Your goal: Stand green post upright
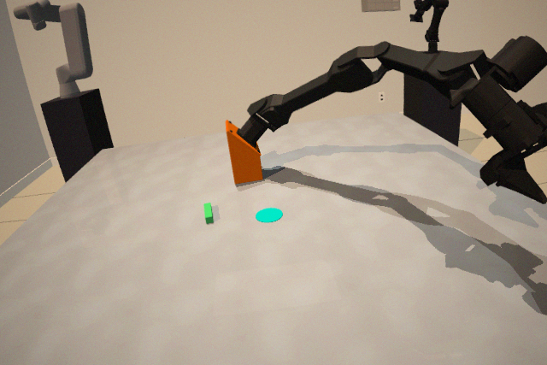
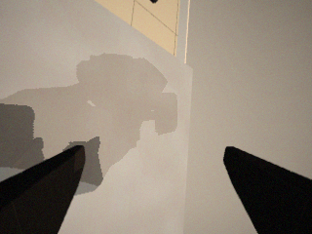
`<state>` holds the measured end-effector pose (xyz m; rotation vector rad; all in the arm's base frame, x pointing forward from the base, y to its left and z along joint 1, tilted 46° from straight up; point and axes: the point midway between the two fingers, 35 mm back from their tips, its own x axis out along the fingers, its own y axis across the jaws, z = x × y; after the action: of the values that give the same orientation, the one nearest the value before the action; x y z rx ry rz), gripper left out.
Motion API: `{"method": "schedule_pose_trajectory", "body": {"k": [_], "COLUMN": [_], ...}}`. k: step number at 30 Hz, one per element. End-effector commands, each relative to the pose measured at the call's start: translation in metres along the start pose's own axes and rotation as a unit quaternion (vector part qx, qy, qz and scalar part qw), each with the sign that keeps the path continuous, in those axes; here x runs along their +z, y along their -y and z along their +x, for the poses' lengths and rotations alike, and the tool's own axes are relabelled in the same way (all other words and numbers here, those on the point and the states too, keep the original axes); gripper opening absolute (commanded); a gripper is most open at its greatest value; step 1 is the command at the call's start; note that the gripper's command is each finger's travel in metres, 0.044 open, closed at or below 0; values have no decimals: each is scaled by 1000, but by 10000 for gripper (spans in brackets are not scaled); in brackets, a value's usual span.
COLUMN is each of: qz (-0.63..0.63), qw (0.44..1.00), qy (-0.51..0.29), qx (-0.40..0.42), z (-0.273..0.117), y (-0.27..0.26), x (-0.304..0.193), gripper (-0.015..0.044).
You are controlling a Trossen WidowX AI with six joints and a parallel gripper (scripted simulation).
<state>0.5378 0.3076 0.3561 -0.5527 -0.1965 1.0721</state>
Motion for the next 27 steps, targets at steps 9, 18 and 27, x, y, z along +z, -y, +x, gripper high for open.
{"method": "schedule_pose_trajectory", "body": {"k": [9, 18, 27], "qz": [60, 140, 228], "qw": [993, 969, 928], "qy": [-98, -204, -293], "qx": [-1, 0, 7], "z": [-32, -88, -157], "y": [9, 4, -20], "x": [-92, -191, -273], "gripper": [233, 233, 233]}}
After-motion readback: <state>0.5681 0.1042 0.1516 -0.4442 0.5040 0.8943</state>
